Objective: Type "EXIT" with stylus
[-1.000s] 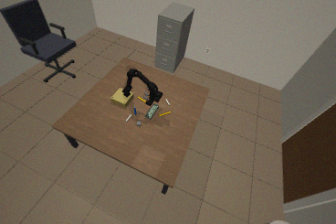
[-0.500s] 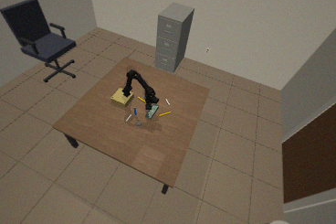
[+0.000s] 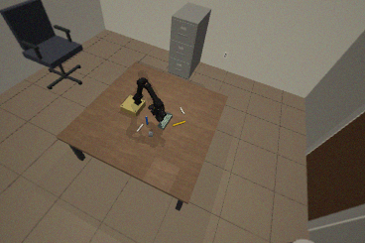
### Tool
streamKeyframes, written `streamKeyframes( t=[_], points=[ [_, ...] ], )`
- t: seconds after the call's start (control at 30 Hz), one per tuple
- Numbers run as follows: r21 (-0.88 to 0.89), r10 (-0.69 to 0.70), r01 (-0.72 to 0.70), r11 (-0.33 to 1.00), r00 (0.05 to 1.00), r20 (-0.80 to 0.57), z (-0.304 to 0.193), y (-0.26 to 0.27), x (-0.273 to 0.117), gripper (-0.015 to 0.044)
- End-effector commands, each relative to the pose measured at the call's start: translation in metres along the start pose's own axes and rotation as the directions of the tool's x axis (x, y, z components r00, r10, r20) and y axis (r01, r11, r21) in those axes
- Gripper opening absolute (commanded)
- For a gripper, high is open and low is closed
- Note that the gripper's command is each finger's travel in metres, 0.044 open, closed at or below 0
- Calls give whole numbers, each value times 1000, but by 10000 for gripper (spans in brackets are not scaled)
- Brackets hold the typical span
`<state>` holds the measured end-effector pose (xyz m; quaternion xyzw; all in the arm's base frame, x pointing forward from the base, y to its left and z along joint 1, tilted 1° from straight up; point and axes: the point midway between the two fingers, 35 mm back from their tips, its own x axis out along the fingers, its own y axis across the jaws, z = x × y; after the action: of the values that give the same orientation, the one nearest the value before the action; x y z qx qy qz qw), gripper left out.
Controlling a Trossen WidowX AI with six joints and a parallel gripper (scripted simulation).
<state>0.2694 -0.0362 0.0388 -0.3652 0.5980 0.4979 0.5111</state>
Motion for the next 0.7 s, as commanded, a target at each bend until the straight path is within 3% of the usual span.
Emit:
streamKeyframes(
  t=[0.0, 0.4, 0.67],
  points=[
    [-599, 162, -64, 798, 981, 110, -45, 34, 17, 150],
    [-894, 222, 73, 442, 957, 188, -66, 51, 22, 150],
    [-898, 223, 76, 434, 956, 189, -67, 55, 23, 150]
  ],
)
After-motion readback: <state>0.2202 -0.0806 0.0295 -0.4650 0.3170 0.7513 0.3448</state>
